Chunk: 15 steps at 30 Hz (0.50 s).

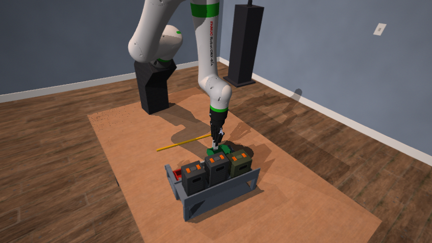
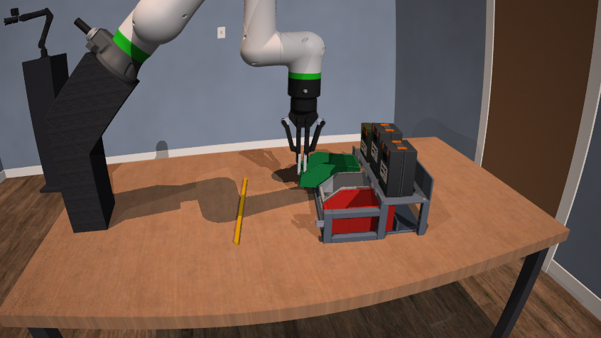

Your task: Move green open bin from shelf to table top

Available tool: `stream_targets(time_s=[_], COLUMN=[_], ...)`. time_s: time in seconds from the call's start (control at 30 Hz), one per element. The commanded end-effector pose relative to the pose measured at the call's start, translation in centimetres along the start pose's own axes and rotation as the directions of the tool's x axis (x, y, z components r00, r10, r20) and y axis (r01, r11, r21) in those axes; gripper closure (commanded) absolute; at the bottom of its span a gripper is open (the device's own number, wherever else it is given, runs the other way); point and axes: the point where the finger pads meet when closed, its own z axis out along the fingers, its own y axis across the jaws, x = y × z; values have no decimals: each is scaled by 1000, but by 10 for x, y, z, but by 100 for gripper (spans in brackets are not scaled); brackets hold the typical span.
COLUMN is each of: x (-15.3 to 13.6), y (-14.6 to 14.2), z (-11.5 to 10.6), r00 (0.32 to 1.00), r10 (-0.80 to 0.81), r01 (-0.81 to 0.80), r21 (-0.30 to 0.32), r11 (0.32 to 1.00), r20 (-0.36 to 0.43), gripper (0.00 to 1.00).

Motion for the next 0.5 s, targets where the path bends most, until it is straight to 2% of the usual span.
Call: stream_targets(time_s=[0.0, 0.33, 0.37, 0.47], x=[0, 0, 0, 0], y=[11, 11, 17, 35], z=[0, 0, 0, 1], r00=[1000, 1000, 1000, 1000], r10=[1, 1, 0, 1], r01=[-1, -1, 0, -1], r21=[31, 31, 2, 24], r11=[1000, 1000, 1000, 1000], r20=[-1, -1, -4, -2], gripper=[100, 100, 100, 100])
